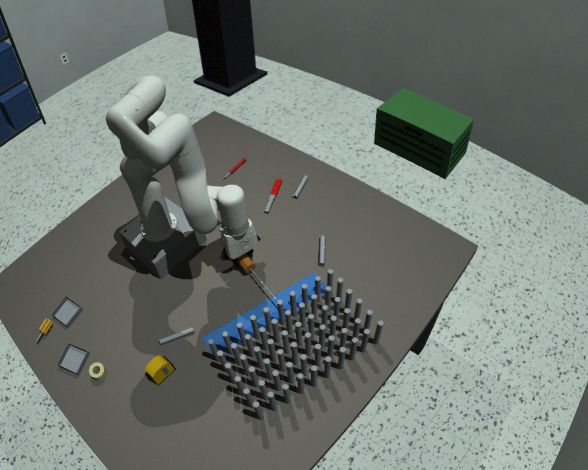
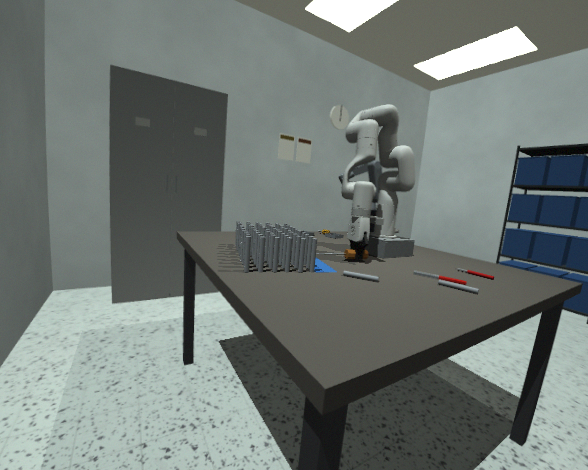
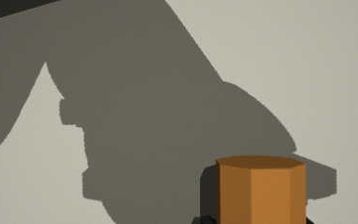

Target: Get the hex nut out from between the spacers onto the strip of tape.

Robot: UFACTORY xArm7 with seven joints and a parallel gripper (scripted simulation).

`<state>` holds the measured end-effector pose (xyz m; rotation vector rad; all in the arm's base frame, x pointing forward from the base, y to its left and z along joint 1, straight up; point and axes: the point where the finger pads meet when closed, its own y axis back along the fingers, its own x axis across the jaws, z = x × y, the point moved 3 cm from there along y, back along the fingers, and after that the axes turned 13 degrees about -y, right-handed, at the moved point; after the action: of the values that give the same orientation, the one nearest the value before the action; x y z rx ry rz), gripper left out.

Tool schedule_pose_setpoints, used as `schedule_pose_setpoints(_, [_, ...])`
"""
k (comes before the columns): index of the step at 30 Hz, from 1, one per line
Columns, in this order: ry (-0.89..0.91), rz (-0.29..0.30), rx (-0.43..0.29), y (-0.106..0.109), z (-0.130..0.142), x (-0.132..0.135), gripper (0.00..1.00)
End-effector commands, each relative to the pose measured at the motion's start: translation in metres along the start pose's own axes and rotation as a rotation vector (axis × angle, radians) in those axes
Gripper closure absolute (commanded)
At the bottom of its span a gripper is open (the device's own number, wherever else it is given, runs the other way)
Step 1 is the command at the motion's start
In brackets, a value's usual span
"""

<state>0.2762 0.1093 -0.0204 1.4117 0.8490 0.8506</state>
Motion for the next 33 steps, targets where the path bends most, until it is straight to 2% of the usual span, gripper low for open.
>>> schedule_pose_setpoints(1, [0.000, 0.002, -0.002, 0.001, 0.002, 0.001, 1.00])
schedule_pose_setpoints(17, [0.000, 0.002, -0.002, 0.001, 0.028, 0.007, 1.00])
schedule_pose_setpoints(33, [0.000, 0.002, -0.002, 0.001, 0.082, 0.019, 1.00])
